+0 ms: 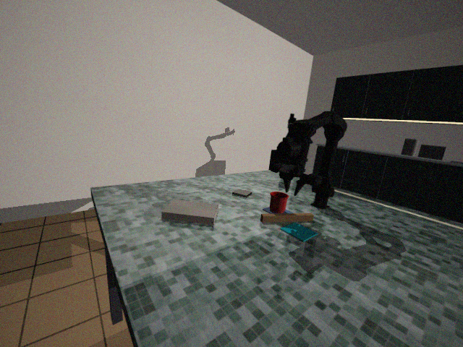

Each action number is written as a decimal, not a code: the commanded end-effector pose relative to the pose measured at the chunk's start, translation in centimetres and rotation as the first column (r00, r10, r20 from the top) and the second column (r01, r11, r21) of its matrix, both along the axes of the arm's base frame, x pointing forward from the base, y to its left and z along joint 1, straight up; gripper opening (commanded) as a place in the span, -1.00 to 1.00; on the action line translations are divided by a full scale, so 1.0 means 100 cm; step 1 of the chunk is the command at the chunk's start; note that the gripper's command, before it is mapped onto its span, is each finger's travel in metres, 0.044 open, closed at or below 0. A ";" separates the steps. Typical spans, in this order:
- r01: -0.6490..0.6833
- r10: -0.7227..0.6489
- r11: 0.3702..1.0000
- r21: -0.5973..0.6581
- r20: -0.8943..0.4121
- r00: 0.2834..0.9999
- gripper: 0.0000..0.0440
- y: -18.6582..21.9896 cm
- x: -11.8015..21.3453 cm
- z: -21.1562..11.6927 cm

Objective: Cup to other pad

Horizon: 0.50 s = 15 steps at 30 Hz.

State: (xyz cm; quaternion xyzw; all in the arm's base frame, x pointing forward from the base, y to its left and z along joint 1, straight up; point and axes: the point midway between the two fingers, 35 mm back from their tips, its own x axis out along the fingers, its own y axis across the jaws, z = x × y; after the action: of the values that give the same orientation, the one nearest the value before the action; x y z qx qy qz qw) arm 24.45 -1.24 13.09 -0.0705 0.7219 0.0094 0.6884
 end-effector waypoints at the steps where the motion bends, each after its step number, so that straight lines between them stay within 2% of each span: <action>1: -0.022 0.022 1.000 -0.005 -0.029 0.999 -0.25 -0.005 -0.004 -0.013; 15: -0.127 0.128 0.992 0.011 -0.073 0.989 -0.21 -0.016 -0.007 -0.056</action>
State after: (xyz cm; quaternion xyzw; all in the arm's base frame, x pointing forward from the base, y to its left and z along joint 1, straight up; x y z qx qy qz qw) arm 24.08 -2.54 8.82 -0.1024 0.7355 0.0453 0.6682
